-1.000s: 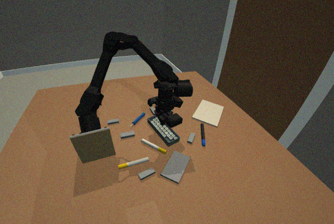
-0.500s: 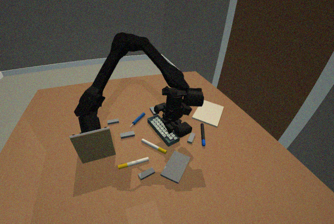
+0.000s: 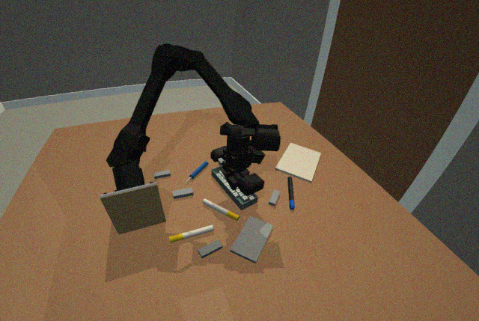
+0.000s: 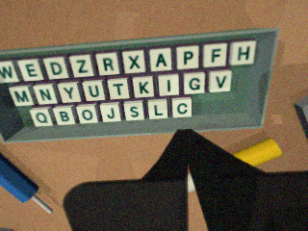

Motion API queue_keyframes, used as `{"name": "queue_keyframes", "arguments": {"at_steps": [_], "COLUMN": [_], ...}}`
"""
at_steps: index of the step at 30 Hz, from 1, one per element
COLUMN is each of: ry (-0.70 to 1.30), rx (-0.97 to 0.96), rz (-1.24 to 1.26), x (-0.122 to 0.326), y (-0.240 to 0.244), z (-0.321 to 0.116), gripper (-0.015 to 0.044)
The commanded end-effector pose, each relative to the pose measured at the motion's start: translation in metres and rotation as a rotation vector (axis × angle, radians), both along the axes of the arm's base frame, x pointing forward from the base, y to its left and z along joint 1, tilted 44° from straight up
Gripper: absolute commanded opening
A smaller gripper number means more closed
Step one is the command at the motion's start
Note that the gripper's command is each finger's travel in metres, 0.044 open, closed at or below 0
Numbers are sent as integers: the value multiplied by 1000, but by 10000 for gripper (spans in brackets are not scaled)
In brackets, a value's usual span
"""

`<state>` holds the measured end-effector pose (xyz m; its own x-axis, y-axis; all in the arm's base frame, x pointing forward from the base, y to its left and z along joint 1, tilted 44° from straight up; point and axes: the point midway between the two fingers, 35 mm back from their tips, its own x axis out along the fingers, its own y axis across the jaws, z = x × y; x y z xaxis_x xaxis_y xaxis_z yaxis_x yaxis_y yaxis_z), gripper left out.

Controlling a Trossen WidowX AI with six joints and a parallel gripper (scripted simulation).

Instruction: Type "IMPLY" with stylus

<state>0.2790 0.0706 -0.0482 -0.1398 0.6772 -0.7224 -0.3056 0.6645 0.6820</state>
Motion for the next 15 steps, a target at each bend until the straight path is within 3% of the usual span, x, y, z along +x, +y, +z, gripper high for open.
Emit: {"name": "queue_keyframes", "arguments": {"at_steps": [1,6,11,15], "ry": [-1,-1,1,1], "rx": [-2,-2,0,1], "rz": [-4,-4,-4,-4], "x": [-3,-4,-21,-24], "y": [1,2,41,47], "z": [2,3,43,49], "gripper": [0,0,0,0]}}
